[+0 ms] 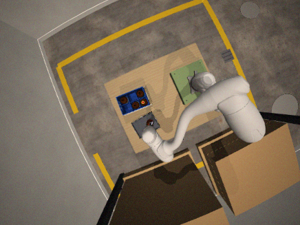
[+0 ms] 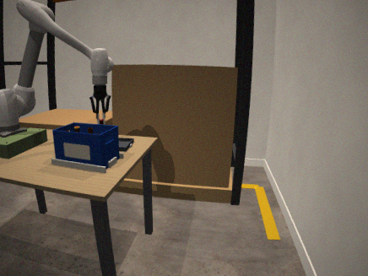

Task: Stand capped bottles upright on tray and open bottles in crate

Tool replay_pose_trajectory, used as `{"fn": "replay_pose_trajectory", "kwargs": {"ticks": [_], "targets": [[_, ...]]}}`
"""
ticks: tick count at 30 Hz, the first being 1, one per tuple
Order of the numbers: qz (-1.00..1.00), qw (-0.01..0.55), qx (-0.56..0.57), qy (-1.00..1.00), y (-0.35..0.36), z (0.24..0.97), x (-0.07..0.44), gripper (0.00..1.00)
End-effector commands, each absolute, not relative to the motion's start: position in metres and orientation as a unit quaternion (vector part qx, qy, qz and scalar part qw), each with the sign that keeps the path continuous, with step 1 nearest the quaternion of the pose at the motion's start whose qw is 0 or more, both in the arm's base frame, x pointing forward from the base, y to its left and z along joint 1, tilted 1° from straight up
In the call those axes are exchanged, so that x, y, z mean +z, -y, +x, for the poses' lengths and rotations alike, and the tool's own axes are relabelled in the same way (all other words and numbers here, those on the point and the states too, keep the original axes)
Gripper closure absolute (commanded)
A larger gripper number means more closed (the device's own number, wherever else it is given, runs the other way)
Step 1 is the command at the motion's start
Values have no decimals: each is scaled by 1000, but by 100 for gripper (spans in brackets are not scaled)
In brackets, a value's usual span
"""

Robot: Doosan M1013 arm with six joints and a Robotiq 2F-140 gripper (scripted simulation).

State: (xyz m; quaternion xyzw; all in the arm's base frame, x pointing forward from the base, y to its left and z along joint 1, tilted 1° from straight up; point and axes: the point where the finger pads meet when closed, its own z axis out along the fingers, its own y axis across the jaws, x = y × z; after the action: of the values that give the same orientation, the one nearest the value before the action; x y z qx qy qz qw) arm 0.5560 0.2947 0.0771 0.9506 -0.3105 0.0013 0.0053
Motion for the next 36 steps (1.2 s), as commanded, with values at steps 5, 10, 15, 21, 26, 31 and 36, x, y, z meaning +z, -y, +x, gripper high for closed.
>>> {"fn": "replay_pose_trajectory", "kwargs": {"ticks": [5, 10, 15, 21, 26, 31, 36], "targets": [[950, 6, -1, 311, -292, 554, 73, 100], [950, 7, -1, 312, -291, 553, 72, 100], [950, 6, 0, 311, -293, 555, 74, 100], [950, 6, -1, 311, -292, 553, 72, 100], [950, 7, -1, 312, -291, 552, 71, 100], [950, 6, 0, 311, -293, 554, 74, 100], [950, 6, 0, 311, -292, 554, 72, 100]]}}
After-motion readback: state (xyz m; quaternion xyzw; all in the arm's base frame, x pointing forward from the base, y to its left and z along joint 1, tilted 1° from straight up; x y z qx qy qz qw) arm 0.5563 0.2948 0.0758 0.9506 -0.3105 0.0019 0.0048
